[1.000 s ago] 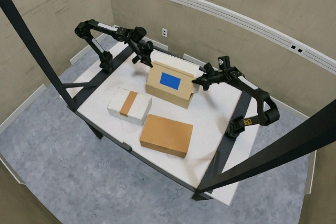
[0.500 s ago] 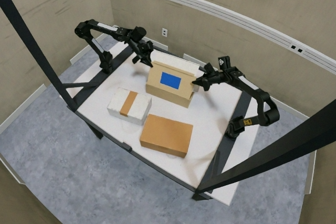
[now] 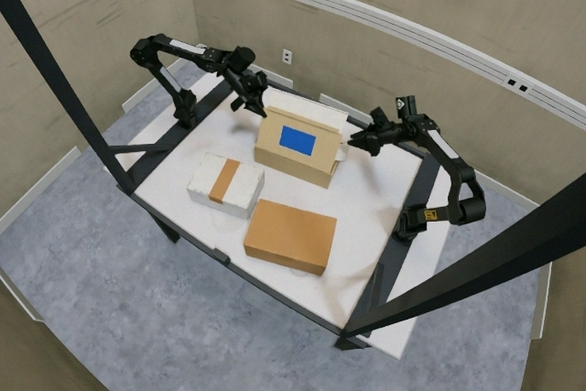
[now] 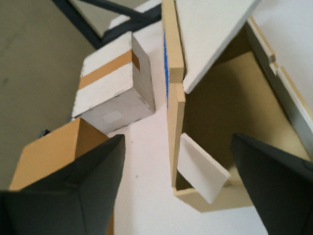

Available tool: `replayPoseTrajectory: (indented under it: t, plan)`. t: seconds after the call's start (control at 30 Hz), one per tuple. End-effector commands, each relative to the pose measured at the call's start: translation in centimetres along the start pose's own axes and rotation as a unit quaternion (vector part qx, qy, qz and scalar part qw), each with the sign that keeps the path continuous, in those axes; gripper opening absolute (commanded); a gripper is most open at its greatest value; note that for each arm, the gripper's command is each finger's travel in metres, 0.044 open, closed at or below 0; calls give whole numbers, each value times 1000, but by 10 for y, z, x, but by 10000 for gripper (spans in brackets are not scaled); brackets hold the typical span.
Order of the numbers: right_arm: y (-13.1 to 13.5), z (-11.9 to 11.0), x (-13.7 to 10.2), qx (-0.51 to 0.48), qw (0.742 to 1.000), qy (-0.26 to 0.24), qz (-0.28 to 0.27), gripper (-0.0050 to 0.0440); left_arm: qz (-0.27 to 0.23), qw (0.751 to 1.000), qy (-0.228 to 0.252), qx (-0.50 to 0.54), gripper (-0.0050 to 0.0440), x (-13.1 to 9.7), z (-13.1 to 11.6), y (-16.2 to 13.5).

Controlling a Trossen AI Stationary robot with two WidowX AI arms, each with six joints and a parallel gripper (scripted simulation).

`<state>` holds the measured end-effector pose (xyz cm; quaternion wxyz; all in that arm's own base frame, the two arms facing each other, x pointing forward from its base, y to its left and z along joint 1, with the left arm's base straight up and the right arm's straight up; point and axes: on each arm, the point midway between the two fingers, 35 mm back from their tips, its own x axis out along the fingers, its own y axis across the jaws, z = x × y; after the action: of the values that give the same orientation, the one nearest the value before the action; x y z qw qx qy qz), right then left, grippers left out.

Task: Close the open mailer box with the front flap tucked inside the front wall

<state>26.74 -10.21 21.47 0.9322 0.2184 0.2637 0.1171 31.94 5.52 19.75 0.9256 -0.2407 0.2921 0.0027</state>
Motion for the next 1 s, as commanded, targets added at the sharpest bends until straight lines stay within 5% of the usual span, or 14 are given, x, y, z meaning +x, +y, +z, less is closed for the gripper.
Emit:
replayPoseTrajectory:
  t: [0.0, 0.17, 0.47, 0.97]
  plan:
    - [2, 7, -18, -14, 1000, -3, 1, 300, 1, 1000, -14, 6, -50, -5, 9, -2]
    - [3, 1, -11, -13, 1000, 20, 9, 204, 1, 1000, -14, 6, -50, -5, 9, -2]
    - [4, -27, 13, -16, 987, 145, 66, 0, 1, 1000, -14, 6, -50, -5, 9, -2]
    - [-16, -42, 8, 8, 965, 216, 147, 0, 1, 1000, -14, 6, -50, -5, 9, -2]
